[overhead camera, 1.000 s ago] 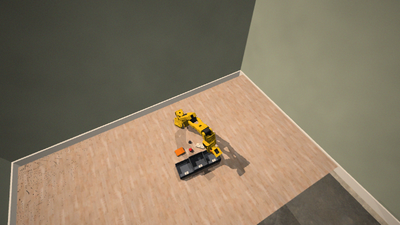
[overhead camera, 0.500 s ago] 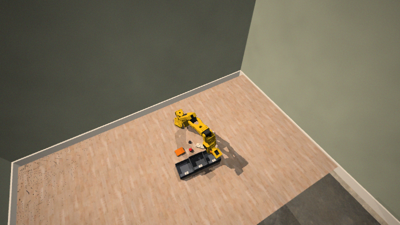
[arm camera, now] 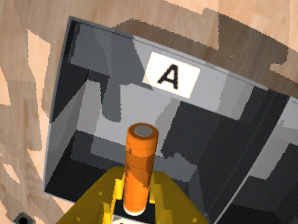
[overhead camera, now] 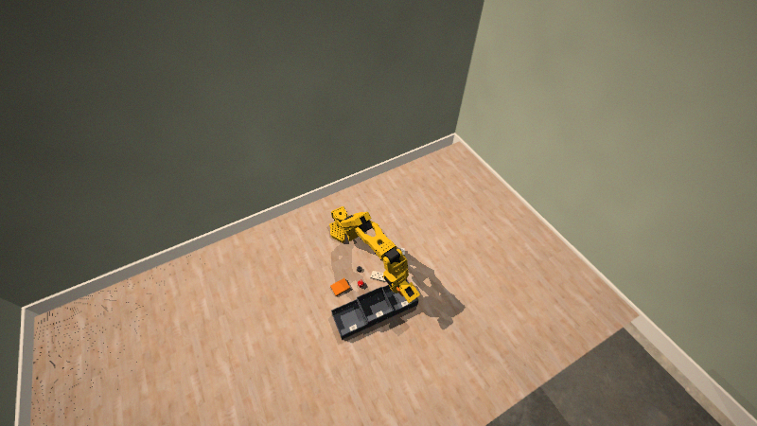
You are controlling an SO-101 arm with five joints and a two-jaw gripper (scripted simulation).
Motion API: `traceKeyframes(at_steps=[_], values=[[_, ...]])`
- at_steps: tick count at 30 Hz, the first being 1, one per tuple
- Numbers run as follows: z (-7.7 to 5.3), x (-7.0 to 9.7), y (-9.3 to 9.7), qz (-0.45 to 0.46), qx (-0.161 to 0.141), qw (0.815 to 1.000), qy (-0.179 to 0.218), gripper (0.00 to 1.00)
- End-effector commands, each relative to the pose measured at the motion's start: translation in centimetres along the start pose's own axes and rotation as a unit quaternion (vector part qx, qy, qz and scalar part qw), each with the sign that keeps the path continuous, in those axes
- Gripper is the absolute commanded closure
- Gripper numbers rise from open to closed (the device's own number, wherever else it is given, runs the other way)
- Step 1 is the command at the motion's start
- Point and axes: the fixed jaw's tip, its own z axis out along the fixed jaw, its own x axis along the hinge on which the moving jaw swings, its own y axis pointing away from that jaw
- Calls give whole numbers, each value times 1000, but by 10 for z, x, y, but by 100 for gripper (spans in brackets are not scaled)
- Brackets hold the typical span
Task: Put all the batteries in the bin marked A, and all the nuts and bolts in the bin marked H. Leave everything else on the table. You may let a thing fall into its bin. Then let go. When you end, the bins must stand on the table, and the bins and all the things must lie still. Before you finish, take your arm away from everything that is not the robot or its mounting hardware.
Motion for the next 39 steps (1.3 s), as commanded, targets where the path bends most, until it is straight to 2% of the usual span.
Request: traceKeyframes(at_steps=[1,10,24,39], values=[[-19,-11,-3,10,1,999,-46,100],[-15,-11,-3,10,1,999,-46,100],[0,-9,-3,10,1,999,-46,100],[1,-8,-3,10,1,999,-46,100]])
